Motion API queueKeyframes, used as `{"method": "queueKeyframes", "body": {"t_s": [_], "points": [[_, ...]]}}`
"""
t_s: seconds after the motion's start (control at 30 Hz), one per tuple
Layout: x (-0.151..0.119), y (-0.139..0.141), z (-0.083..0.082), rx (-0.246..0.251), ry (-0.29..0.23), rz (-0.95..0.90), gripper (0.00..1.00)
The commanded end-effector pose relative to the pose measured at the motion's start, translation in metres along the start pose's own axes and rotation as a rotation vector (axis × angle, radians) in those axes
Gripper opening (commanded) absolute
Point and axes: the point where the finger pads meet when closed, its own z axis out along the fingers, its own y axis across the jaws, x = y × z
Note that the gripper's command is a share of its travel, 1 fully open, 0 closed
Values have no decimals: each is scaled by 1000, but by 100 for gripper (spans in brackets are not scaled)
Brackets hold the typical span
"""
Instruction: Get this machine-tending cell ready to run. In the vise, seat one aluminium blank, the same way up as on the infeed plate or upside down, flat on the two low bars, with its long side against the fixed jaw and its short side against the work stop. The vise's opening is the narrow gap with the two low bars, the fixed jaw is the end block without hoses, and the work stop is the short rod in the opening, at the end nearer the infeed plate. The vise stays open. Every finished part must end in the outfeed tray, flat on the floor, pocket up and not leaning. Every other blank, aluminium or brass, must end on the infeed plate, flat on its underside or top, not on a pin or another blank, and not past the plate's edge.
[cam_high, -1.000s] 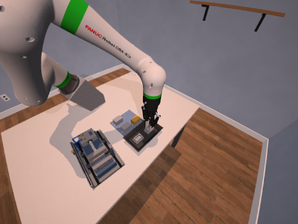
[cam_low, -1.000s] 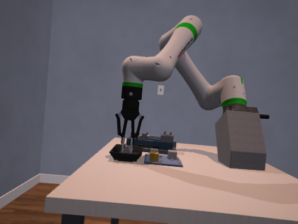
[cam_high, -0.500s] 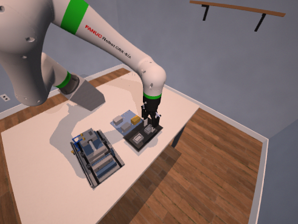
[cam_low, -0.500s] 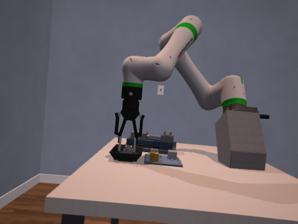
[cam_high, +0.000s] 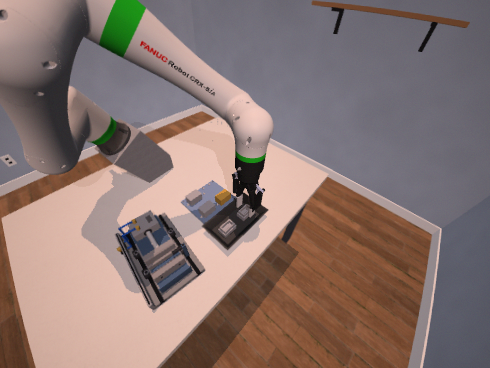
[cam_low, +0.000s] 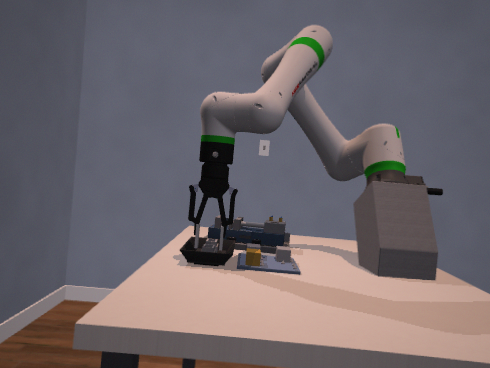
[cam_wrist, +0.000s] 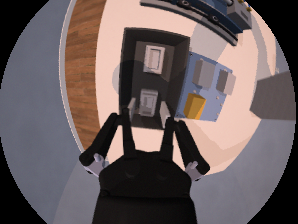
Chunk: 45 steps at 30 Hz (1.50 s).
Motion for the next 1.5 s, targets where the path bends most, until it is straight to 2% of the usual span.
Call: {"method": "queueKeyframes", "body": {"t_s": [0.0, 0.6, 0.73, 0.9, 1.1, 1.17, 1.47], "points": [[0, 0, 0, 0, 0, 0, 40], [0, 0, -2, 0, 0, 0, 40], [0, 0, -8, 0, 0, 0, 40], [0, 0, -25, 0, 0, 0, 40], [0, 0, -58, 0, 0, 0, 40], [0, 0, -58, 0, 0, 0, 40], [0, 0, -110, 0, 0, 0, 40]]}}
